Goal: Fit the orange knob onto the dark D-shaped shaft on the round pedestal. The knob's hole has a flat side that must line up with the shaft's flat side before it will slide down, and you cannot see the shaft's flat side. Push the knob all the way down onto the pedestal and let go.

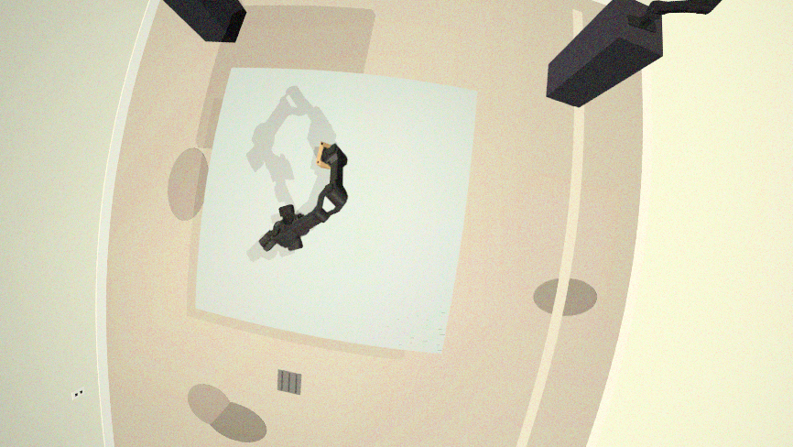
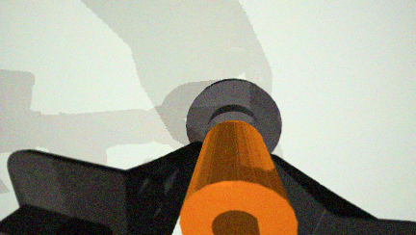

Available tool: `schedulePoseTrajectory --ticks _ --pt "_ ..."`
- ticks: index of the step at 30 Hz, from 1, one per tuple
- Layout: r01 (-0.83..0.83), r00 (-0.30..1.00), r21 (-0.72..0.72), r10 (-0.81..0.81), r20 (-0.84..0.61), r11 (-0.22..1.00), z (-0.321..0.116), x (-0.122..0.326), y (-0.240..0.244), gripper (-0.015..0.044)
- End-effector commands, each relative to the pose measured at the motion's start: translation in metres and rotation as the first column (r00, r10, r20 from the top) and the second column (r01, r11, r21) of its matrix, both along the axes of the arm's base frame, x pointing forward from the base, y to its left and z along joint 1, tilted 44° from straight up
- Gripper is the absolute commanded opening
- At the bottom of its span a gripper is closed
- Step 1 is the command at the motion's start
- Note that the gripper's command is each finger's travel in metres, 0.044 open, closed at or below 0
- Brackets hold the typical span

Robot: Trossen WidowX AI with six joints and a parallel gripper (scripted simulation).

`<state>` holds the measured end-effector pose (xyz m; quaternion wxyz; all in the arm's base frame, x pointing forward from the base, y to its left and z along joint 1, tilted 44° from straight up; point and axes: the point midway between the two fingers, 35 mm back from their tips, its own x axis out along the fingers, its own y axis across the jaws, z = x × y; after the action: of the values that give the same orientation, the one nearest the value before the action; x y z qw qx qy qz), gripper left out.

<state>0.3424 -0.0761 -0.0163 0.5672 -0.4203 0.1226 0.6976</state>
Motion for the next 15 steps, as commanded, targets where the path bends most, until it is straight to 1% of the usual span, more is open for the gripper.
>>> schedulePoseTrajectory --ticks 1,8,15 --pt "0.024 0.999 0.003 -0.024 -0.02 1.0 0.0002 0.0001 0.0006 0.0" --pt "0.06 0.997 0.002 -0.06 -0.055 0.998 0.0 -0.0002 0.0006 0.0" --pt "0.026 0.999 0.003 -0.026 -0.022 1.0 0.0 -0.0009 0.0008 0.0"
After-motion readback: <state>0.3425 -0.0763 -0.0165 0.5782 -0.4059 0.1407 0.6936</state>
